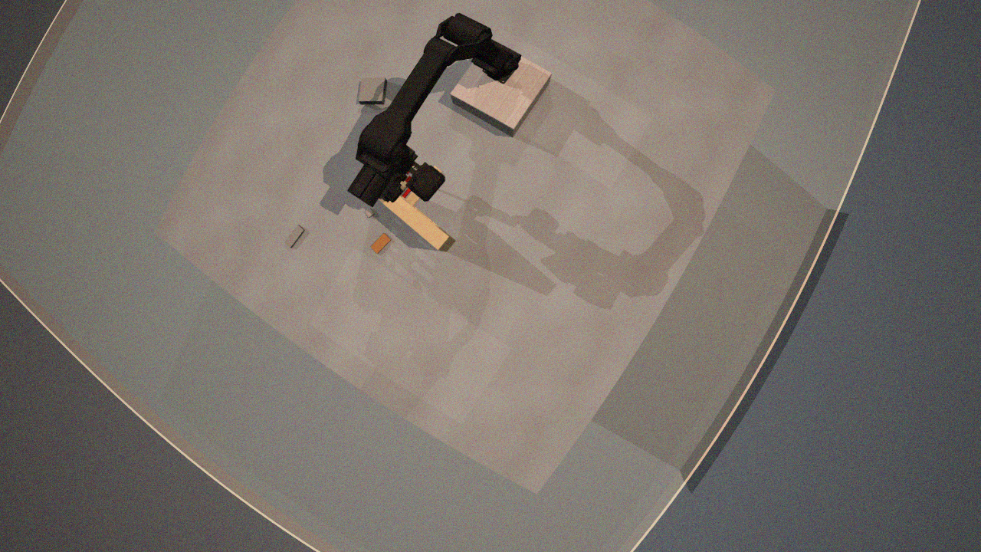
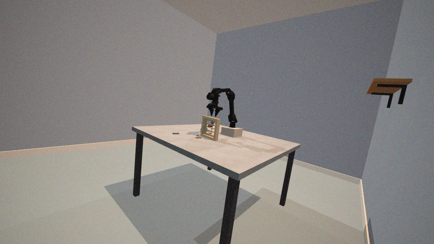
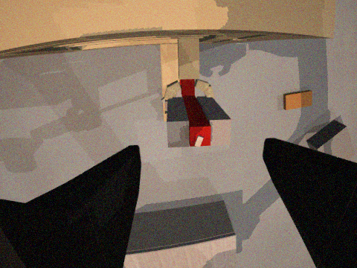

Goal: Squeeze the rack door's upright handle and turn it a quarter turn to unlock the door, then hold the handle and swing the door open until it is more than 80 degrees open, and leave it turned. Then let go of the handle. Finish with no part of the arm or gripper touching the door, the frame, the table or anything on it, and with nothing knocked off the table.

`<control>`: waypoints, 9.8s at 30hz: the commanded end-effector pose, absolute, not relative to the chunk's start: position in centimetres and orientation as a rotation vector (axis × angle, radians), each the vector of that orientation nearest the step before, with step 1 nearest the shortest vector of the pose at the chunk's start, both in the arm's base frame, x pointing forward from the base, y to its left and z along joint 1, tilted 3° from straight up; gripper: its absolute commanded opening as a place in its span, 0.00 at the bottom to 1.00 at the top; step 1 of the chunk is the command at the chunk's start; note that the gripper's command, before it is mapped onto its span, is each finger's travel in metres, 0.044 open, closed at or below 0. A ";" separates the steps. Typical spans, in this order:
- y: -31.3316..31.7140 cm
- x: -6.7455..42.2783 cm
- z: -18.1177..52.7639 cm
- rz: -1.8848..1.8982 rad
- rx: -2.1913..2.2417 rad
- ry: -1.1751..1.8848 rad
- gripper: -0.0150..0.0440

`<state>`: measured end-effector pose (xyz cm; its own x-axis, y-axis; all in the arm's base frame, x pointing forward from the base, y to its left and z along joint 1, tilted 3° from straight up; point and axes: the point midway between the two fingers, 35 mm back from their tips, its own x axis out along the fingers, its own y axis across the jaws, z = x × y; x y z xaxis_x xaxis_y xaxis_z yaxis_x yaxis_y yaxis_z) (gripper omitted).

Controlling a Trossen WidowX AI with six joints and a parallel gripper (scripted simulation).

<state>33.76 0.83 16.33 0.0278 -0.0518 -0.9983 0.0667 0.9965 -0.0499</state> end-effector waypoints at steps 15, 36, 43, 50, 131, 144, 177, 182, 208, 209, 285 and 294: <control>0.6 34.0 13.2 -0.101 0.012 1.548 0.74; 0.4 33.9 9.8 -0.100 0.011 1.548 0.74; 0.4 33.9 9.6 -0.101 0.011 1.548 0.56; 0.4 33.9 9.6 -0.101 0.011 1.548 0.38; 0.4 33.9 9.6 -1.360 1.322 1.049 0.74; 0.4 33.9 9.6 -0.900 0.837 1.339 0.74; 0.4 33.9 9.6 0.351 -0.448 1.529 0.74; 0.4 33.9 9.6 0.544 -0.641 1.491 0.74; 0.4 33.9 9.6 1.244 -1.336 1.190 0.74; 0.4 33.9 9.6 1.244 -1.336 1.190 0.74; 2.1 31.0 9.4 0.827 -0.920 1.405 0.28; 3.2 29.7 9.3 0.718 -0.808 1.445 0.28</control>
<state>29.91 2.86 9.28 0.0016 -0.0611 -0.9981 -0.8658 0.4993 -0.0320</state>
